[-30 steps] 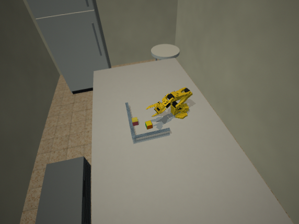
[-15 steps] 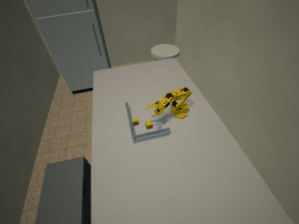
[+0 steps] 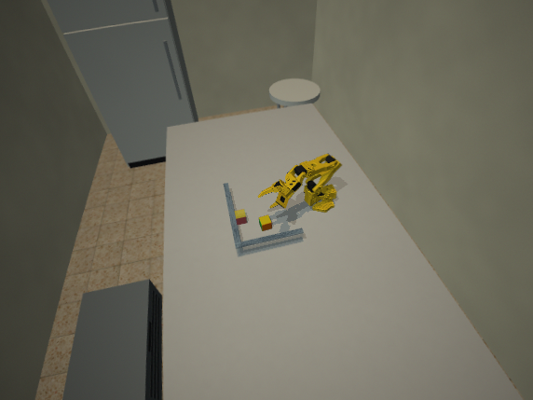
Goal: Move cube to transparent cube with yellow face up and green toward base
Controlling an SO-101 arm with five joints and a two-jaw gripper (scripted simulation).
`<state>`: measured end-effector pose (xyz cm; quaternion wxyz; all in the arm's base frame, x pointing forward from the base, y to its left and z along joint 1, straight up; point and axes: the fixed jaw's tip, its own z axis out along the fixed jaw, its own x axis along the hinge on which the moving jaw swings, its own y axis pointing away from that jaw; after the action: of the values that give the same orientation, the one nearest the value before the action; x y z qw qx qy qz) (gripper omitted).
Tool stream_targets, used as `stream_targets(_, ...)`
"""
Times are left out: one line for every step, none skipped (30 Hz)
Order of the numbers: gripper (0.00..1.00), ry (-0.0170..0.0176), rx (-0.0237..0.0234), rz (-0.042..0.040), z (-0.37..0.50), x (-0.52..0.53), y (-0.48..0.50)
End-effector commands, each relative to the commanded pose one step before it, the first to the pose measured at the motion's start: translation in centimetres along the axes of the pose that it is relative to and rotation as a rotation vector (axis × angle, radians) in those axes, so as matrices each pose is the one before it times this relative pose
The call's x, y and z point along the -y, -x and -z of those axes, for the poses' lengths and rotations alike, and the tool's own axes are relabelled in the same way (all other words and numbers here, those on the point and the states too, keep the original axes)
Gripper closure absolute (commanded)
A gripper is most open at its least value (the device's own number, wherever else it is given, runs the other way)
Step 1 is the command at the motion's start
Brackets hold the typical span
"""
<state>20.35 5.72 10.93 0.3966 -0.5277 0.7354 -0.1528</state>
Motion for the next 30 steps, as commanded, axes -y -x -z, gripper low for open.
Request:
stream_targets(0.65, -0.01814, 0.00753, 0.04914, 0.3348, 1.029, 0.5084)
stream_targets(0.65, 0.00464, -0.00317, 0.01299, -0.0172, 0.010, -0.0185)
stream_targets(0.65, 0.00470, -0.00311, 0.01302, -0.0174, 0.010, -0.0187)
stream_targets(0.65, 0.00000, 0.00000, 0.00000, 0.0000, 0.000, 0.0000)
stream_targets(0.65, 0.00000, 0.00000, 0.00000, 0.0000, 0.000, 0.0000)
stream_targets(0.65, 0.00475, -0.00306, 0.01306, -0.0176, 0.010, -0.0190)
stream_targets(0.65, 0.00481, -0.00300, 0.01309, -0.0179, 0.010, -0.0192)
stream_targets(0.65, 0.00486, -0.00294, 0.01312, -0.0181, 0.010, -0.0194)
stream_targets(0.65, 0.00491, -0.00288, 0.01315, -0.0183, 0.010, -0.0196)
stream_targets(0.65, 0.00496, -0.00282, 0.01318, -0.0186, 0.009, -0.0198)
stream_targets(0.65, 0.00501, -0.00275, 0.01321, -0.0188, 0.009, -0.0201)
stream_targets(0.65, 0.00506, -0.00269, 0.01324, -0.0191, 0.009, -0.0203)
stream_targets(0.65, 0.00511, -0.00262, 0.01326, -0.0193, 0.009, -0.0205)
stream_targets(0.65, 0.00516, -0.00256, 0.01329, -0.0196, 0.009, -0.0207)
stream_targets(0.65, 0.00520, -0.00249, 0.01331, -0.0198, 0.009, -0.0209)
stream_targets(0.65, 0.00525, -0.00242, 0.01333, -0.0200, 0.008, -0.0211)
stream_targets(0.65, 0.00529, -0.00235, 0.01335, -0.0203, 0.008, -0.0212)
stream_targets(0.65, 0.00533, -0.00228, 0.01337, -0.0205, 0.008, -0.0214)
stream_targets(0.65, 0.00537, -0.00221, 0.01339, -0.0208, 0.008, -0.0216)
stream_targets(0.65, 0.00541, -0.00213, 0.01341, -0.0210, 0.007, -0.0218)
stream_targets(0.65, 0.00000, 0.00000, 0.00000, 0.0000, 0.000, 0.0000)
stream_targets(0.65, 0.00000, 0.00000, 0.00000, 0.0000, 0.000, 0.0000)
stream_targets(0.65, 0.00545, -0.00206, 0.01342, -0.0212, 0.007, -0.0219)
stream_targets(0.65, 0.00548, -0.00198, 0.01344, -0.0215, 0.007, -0.0221)
stream_targets(0.65, 0.00552, -0.00191, 0.01345, -0.0217, 0.007, -0.0222)
stream_targets(0.65, 0.00555, -0.00183, 0.01346, -0.0220, 0.006, -0.0224)
stream_targets(0.65, 0.00558, -0.00175, 0.01348, -0.0222, 0.006, -0.0225)
stream_targets(0.65, 0.00561, -0.00167, 0.01349, -0.0224, 0.006, -0.0227)
stream_targets(0.65, 0.00564, -0.00159, 0.01349, -0.0227, 0.006, -0.0228)
stream_targets(0.65, 0.00566, -0.00151, 0.01350, -0.0229, 0.005, -0.0229)
